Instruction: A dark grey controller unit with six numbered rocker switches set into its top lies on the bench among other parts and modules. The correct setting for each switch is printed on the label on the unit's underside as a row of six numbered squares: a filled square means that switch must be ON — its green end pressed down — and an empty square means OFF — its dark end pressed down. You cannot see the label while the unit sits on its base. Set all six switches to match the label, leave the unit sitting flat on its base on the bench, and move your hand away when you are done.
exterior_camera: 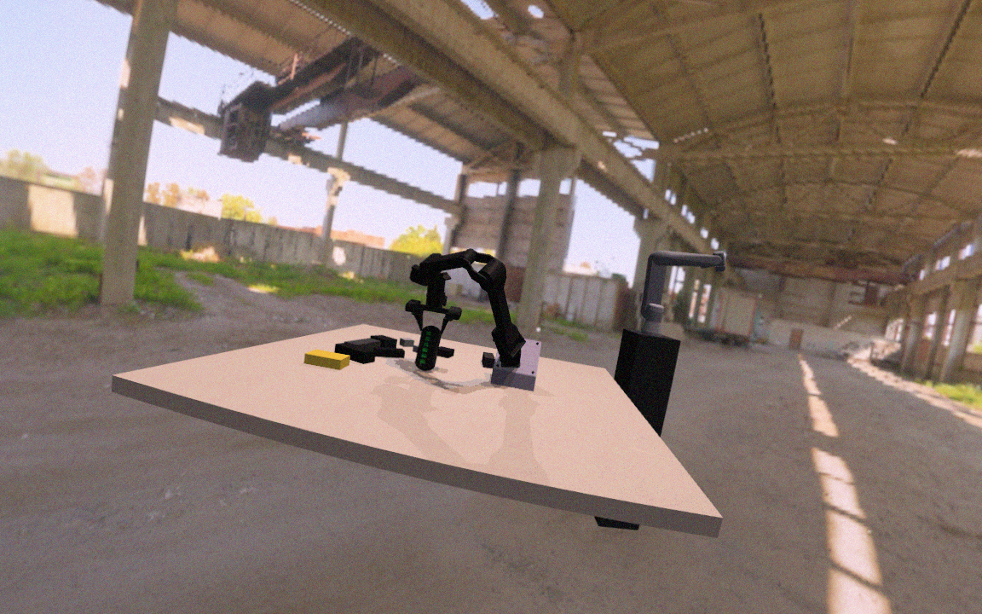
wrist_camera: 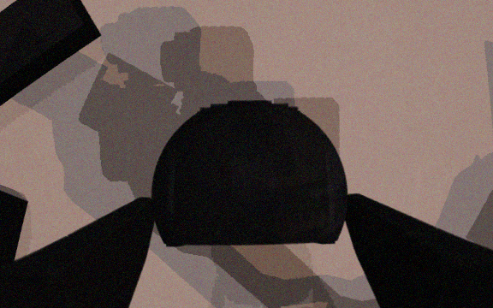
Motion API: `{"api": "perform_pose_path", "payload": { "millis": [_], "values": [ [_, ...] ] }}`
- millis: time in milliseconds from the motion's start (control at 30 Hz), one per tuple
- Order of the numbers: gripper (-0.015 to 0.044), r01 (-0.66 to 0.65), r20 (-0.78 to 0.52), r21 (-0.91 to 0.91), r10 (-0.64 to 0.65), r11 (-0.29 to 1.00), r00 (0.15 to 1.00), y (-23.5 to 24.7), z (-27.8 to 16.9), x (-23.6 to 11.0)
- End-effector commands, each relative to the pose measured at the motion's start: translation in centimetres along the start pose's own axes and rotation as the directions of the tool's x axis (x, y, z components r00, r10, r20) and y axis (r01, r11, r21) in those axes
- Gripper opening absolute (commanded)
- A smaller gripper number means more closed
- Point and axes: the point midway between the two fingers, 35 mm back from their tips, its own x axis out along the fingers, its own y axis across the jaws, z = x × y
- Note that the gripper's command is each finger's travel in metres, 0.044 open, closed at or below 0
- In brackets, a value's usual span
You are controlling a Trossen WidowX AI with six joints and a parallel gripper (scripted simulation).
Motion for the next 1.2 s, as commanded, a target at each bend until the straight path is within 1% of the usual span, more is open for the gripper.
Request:
{"api": "perform_pose_path", "payload": {
  "millis": [0, 1167],
  "values": [
    [0.0336, 0.003, 0.006, -0.001, -0.003, 1.000, 1.000, 0.0, -0.6, -0.1],
    [0.0336, 0.003, -0.057, -0.001, -0.003, 1.000, 0.998, 0.0, -3.3, -1.0]
  ]
}}
